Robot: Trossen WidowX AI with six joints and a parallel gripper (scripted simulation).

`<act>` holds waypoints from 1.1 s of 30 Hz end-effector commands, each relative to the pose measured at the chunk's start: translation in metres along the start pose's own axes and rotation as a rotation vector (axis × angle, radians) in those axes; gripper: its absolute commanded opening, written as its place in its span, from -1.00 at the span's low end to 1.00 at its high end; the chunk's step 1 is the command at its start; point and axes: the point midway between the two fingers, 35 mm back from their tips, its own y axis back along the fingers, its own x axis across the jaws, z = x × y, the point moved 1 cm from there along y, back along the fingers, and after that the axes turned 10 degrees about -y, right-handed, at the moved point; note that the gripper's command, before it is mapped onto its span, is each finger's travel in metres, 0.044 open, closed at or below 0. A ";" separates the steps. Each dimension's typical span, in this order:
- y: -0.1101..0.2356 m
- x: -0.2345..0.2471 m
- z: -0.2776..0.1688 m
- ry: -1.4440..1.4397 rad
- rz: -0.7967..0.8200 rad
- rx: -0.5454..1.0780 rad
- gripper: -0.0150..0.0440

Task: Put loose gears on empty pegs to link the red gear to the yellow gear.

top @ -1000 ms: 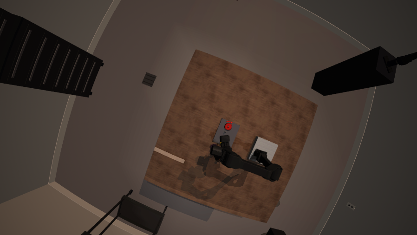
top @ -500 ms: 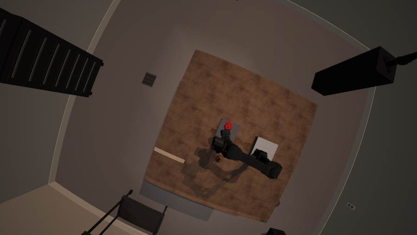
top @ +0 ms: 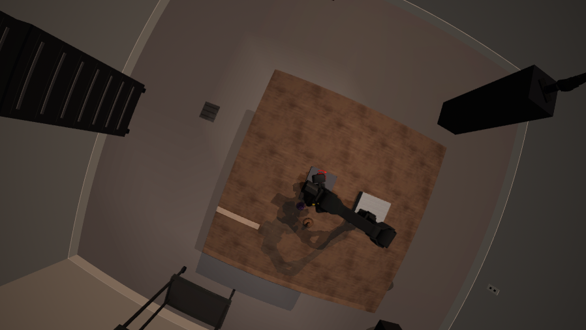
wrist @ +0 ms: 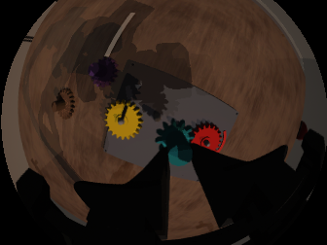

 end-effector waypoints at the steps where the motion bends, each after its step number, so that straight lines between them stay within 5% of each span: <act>1: -0.009 -0.012 -0.005 0.004 -0.003 0.010 -0.49; 33: -0.011 -0.020 -0.009 0.053 -0.005 0.010 -0.49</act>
